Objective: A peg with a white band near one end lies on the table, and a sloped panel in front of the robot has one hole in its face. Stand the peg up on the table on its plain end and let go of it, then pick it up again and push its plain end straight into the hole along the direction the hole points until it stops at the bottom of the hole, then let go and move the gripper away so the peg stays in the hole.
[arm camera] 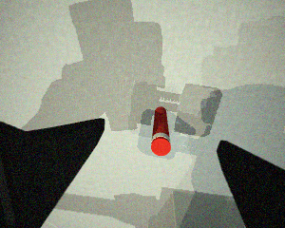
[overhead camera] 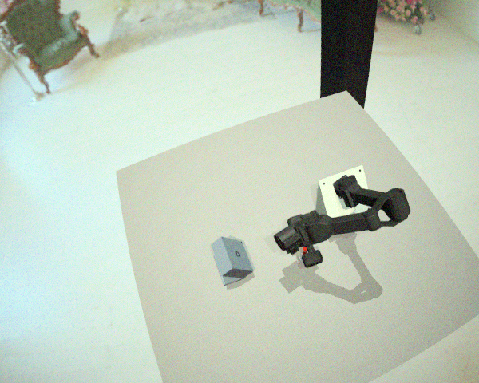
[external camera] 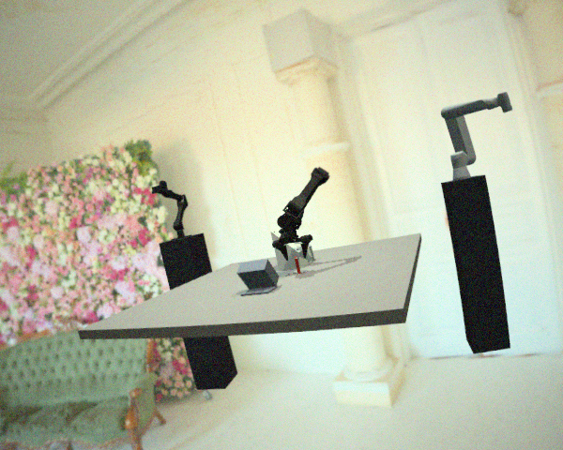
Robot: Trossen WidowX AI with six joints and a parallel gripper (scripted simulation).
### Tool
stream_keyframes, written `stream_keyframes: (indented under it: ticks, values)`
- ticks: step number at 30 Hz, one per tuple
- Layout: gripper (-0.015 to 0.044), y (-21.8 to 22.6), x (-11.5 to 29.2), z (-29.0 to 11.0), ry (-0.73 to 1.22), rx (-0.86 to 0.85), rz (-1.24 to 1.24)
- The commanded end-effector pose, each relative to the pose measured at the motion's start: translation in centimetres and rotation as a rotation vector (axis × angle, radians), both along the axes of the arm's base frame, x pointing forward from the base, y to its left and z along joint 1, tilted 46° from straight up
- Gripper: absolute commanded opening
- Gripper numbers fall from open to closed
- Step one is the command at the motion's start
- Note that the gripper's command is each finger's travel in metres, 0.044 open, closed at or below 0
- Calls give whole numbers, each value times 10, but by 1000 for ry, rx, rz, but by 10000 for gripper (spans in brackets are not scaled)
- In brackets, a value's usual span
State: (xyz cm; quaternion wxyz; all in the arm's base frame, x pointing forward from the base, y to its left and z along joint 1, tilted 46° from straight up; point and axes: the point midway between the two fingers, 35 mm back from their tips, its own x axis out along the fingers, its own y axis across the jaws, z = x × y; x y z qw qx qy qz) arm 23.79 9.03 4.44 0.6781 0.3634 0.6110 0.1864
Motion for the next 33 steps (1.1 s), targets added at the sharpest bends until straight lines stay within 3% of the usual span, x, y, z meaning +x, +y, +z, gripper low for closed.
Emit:
stream_keyframes:
  ticks: [1,19,33]
  values:
    - [440,4,0,-7,13,-3,-3]
    - [440,22,1,-22,12,4,-4]
    - [72,21,2,-19,2,8,1]
